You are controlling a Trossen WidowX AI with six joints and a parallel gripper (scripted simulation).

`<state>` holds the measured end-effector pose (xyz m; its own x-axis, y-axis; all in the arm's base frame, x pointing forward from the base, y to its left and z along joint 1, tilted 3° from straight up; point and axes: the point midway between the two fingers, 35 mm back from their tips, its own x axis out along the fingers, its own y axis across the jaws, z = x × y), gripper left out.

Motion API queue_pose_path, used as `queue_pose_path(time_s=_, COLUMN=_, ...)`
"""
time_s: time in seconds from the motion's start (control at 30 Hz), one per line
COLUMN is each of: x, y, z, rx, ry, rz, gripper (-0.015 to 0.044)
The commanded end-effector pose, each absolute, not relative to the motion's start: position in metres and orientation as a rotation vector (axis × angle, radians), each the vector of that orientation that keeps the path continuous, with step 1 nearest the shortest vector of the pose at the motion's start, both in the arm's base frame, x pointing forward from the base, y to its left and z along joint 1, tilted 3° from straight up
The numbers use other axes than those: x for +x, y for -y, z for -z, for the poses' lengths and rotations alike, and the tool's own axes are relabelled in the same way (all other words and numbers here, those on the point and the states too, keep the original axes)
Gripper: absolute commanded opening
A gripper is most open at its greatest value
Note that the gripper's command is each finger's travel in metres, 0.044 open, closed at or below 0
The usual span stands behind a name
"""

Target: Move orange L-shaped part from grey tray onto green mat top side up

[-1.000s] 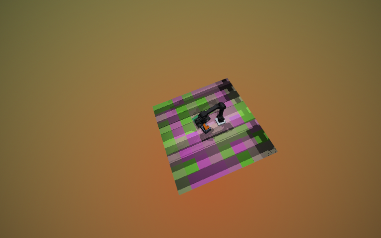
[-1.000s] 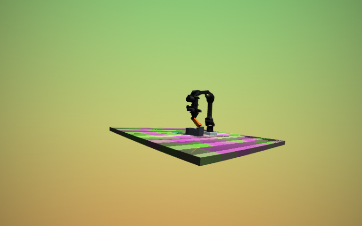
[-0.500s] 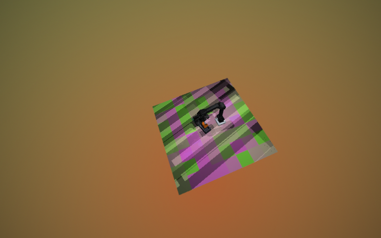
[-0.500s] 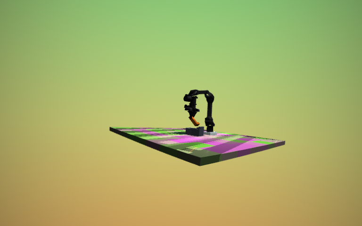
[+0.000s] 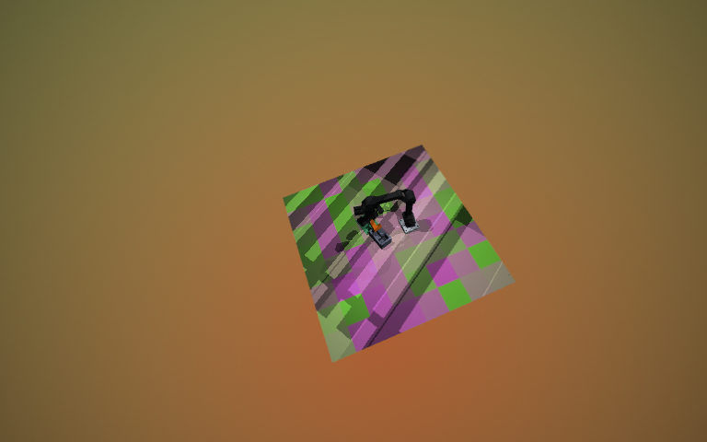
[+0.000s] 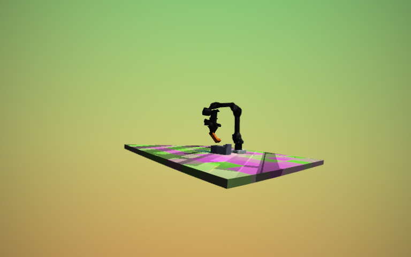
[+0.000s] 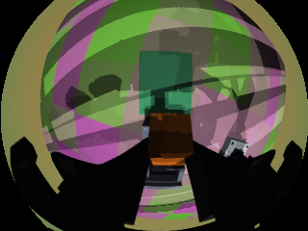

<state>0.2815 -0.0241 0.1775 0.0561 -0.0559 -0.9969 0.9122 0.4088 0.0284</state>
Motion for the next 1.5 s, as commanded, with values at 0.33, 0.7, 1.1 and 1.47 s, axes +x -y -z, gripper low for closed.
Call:
queue_pose_path(time_s=0.33, x=0.303, y=0.083, z=-0.181, rx=0.865, ry=-1.304, rz=0.898, gripper=0.0)
queue_pose_path(time_s=0.7, x=0.309, y=0.1, z=-0.179, rx=0.864, ry=-1.302, rz=0.898, gripper=0.0)
queue_pose_path(time_s=1.1, x=0.31, y=0.101, z=-0.161, rx=0.864, ry=-1.302, rz=0.898, gripper=0.0)
queue_pose_path(time_s=1.47, x=0.311, y=0.103, z=-0.144, rx=0.864, ry=-1.302, rz=0.898, gripper=0.0)
